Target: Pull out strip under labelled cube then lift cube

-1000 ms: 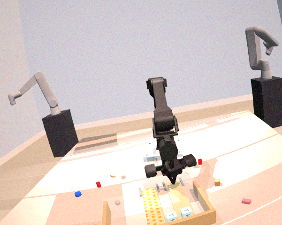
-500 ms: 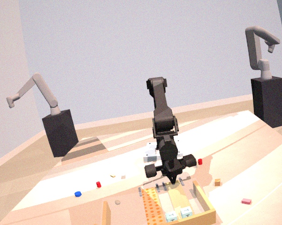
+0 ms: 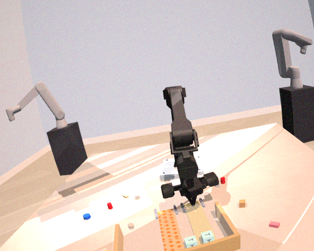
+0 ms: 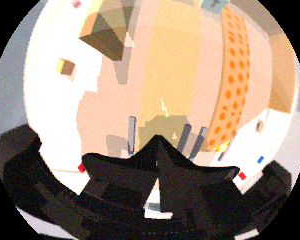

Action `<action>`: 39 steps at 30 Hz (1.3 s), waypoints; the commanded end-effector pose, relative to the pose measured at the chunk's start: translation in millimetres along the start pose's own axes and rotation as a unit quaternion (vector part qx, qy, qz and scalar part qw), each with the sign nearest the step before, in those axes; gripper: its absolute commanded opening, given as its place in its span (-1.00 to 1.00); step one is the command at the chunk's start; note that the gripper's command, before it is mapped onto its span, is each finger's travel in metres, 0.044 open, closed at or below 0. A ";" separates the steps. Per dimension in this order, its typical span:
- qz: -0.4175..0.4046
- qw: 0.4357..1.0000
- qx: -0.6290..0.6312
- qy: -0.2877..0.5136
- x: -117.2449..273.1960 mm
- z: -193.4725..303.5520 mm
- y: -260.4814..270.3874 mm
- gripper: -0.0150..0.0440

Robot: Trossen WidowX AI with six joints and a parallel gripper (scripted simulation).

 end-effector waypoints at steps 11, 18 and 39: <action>0.003 1.000 0.001 -0.001 -2.5 -0.9 -0.9 -0.49; 0.003 1.000 0.001 -0.001 -3.2 -1.2 -0.9 -0.49; 0.003 1.000 0.000 0.000 -4.5 27.5 -1.5 -0.49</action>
Point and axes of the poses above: the point midway between the two fingers, 35 mm back from their tips, its own x axis back along the fingers, its own y axis across the jaws, z = x × y, the point moved 4 cm from there along x, back along the fingers, and after that the axes turned 2 degrees about -x, right-handed, at the moved point
